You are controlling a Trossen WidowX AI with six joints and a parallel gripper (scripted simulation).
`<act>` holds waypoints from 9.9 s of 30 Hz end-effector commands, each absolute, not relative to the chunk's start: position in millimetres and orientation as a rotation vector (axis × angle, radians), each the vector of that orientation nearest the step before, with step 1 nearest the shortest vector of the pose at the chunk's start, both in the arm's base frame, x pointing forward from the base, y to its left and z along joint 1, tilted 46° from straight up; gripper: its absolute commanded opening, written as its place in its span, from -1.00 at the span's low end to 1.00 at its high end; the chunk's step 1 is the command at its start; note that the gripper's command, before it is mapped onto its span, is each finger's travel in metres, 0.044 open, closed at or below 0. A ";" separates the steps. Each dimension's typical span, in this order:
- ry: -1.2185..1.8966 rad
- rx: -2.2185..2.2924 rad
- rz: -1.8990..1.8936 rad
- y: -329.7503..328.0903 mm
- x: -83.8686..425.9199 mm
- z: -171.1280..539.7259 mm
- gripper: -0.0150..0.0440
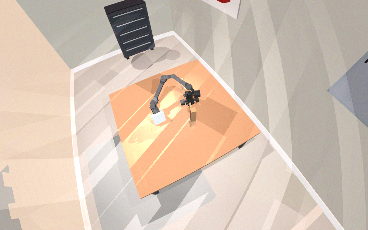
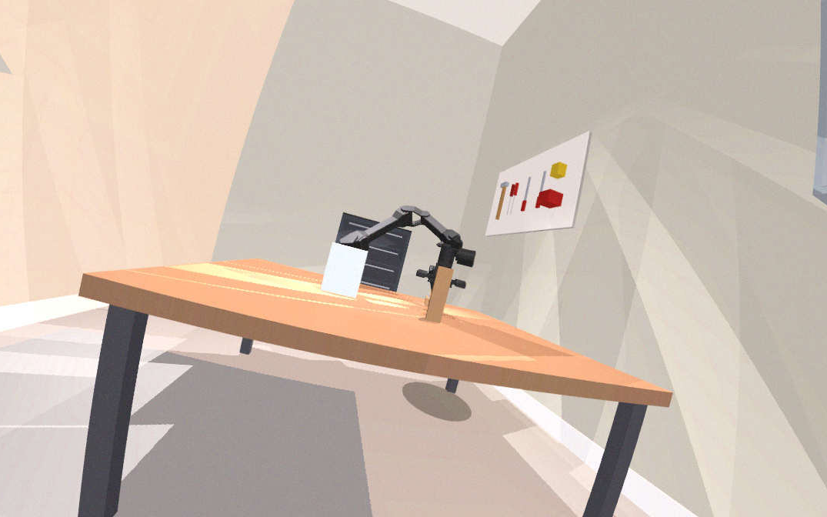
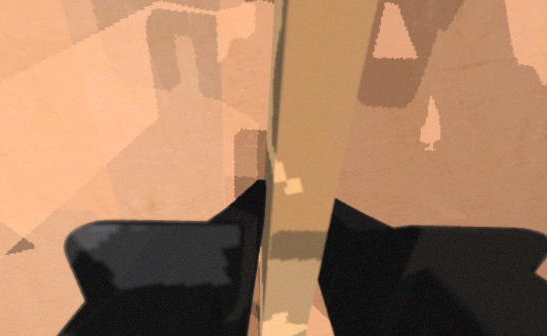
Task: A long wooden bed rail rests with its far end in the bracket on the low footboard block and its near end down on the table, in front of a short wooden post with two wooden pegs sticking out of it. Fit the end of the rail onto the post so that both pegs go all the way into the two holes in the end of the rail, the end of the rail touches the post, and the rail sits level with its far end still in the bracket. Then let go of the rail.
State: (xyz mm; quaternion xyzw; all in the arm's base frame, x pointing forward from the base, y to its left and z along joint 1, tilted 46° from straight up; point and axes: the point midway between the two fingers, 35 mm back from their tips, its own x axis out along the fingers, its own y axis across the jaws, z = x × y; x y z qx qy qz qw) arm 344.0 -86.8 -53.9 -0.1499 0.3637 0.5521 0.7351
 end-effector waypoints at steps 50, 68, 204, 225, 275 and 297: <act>0.793 -0.330 1.202 -87.5 342.8 -54.9 -0.49; 0.793 -0.330 1.202 -85.5 344.1 -51.3 -0.49; 0.794 -0.331 1.201 -93.6 338.7 -63.5 -0.49; 0.794 -0.331 1.201 -98.8 335.9 -66.7 -0.49; 0.795 -0.332 1.201 -108.5 330.6 -77.7 -0.49; 0.795 -0.332 1.201 -113.7 327.9 -81.7 -0.49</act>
